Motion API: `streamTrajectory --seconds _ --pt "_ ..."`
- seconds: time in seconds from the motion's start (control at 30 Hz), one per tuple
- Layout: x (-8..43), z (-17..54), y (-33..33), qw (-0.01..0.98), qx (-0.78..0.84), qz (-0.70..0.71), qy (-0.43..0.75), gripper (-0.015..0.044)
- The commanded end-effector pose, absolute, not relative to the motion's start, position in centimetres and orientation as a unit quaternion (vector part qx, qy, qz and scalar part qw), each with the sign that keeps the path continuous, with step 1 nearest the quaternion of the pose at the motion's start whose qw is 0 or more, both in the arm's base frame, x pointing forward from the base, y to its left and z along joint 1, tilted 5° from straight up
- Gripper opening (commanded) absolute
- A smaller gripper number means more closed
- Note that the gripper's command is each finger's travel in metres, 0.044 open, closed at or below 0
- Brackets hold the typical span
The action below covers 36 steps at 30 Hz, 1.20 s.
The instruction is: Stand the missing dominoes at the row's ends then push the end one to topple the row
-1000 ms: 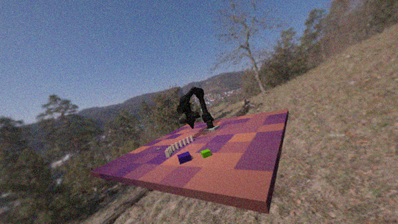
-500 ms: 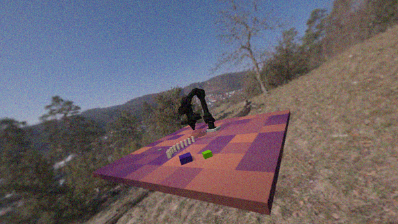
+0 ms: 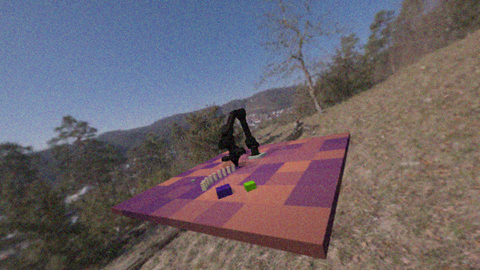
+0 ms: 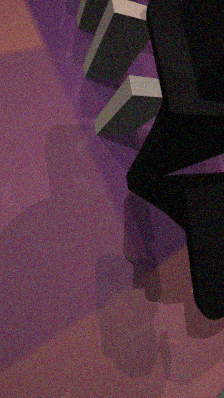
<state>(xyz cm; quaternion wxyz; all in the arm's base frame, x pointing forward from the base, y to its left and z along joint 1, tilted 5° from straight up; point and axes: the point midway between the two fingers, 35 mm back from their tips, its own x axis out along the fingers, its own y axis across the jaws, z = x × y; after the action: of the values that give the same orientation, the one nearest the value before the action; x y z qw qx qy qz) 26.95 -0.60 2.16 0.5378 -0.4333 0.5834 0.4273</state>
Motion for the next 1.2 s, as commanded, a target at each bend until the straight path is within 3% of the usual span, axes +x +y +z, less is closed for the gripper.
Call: streamTrajectory --seconds 0.0,0.63,0.8,1.17 --pt "27.5 2.1 -0.7 0.538 -0.435 0.428 0.582 0.0" --pt "30.6 2.2 -1.5 0.539 -0.436 0.427 0.581 0.0" --pt "32.8 4.8 -1.8 0.596 -0.44 0.392 0.546 0.0" --pt "33.0 8.0 -1.9 0.539 -0.436 0.426 0.581 0.0"
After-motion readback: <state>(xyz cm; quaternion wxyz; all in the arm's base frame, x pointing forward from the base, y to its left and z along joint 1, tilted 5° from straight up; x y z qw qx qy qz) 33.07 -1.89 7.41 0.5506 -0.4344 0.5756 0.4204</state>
